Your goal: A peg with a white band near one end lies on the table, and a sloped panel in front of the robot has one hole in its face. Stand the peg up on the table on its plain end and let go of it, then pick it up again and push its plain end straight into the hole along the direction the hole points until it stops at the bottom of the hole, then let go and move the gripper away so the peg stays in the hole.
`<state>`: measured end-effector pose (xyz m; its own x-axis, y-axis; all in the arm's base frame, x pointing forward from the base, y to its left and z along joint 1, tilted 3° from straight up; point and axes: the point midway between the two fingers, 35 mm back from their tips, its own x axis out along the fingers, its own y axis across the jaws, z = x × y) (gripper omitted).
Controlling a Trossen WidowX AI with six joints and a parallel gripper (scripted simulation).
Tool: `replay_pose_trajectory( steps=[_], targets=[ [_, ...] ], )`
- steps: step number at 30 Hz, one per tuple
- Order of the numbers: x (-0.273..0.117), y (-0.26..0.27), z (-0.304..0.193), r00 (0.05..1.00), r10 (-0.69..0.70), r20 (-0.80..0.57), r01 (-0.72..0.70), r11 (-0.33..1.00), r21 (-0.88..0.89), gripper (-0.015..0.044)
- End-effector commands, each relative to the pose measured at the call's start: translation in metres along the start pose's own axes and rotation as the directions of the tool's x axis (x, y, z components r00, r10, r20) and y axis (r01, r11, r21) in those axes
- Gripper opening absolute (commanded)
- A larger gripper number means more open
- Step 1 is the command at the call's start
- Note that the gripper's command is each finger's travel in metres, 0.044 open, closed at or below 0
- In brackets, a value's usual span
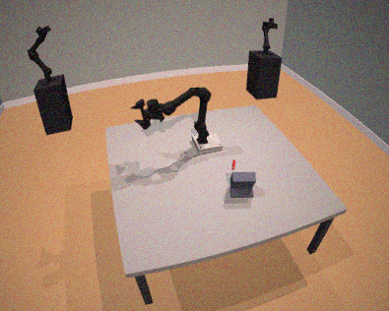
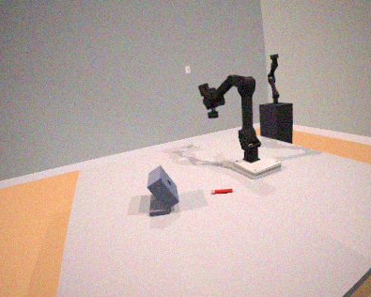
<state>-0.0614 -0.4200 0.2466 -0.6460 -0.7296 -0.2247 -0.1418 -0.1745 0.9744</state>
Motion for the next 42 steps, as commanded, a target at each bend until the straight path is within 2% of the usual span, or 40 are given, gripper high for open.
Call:
replay_pose_trajectory(
  steps=[1,10,19,29,42],
  targets=[
    [-0.019,-0.016,-0.031,0.994,-0.041,-0.098,0.032,0.995,-0.092,0.044],
    [-0.067,-0.047,-0.089,0.943,-0.147,-0.3,0.053,0.953,-0.3,0.044],
    [-0.128,-0.081,-0.134,0.843,-0.267,-0.467,0.004,0.871,-0.491,0.044],
    [-0.2,-0.116,-0.162,0.712,-0.398,-0.578,-0.125,0.738,-0.663,0.044],
    [-0.287,-0.156,-0.168,0.557,-0.527,-0.642,-0.339,0.561,-0.755,0.044]
  ],
)
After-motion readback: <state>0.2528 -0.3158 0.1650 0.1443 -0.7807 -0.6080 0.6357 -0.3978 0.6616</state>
